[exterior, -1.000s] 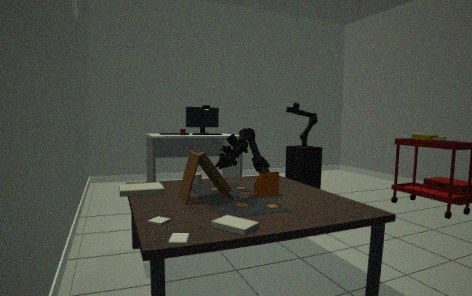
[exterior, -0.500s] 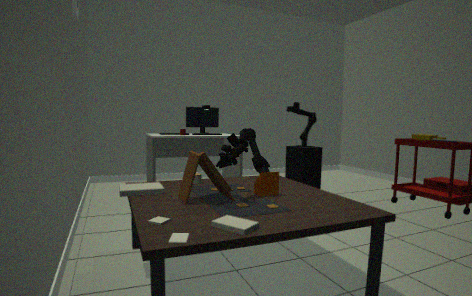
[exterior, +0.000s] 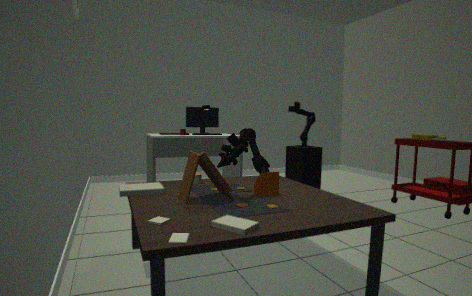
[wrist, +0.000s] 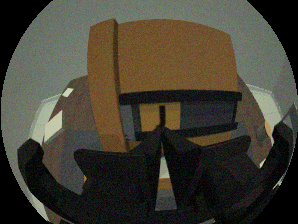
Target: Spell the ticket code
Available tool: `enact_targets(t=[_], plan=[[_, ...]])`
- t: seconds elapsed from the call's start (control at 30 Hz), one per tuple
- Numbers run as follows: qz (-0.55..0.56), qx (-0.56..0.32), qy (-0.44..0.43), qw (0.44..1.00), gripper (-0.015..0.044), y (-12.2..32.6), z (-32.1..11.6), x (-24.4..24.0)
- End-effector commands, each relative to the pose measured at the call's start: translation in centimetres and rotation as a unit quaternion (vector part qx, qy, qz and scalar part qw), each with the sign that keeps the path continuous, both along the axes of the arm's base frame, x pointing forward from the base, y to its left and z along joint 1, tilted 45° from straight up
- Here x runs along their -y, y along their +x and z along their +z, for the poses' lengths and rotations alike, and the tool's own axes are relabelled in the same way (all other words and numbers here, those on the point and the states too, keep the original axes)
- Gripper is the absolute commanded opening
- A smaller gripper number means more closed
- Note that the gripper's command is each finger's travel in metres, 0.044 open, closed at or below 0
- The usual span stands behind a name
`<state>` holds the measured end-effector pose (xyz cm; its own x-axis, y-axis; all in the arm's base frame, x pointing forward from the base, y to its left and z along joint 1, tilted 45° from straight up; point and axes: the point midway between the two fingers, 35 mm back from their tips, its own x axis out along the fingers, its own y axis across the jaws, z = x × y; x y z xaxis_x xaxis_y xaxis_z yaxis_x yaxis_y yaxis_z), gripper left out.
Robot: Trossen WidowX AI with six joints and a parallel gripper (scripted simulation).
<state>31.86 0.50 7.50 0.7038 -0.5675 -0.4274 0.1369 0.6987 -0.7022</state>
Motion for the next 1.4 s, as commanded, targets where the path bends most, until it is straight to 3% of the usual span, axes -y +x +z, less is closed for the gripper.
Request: enact_targets(t=[0.0, 0.3, 0.63, 1.37], plan=[[-0.001, -0.002, 0.001, 1.0, 0.0, 0.1, -0.1, 0.0], [-0.096, -0.108, 0.05, 0.988, 0.0, 2.2, -0.3, 0.7], [-0.232, -0.227, 0.05, 0.945, 0.0, 2.4, 2.9, 2.7], [-0.242, -0.233, 0.049, 0.941, 0.0, 2.9, 2.9, 3.1]])
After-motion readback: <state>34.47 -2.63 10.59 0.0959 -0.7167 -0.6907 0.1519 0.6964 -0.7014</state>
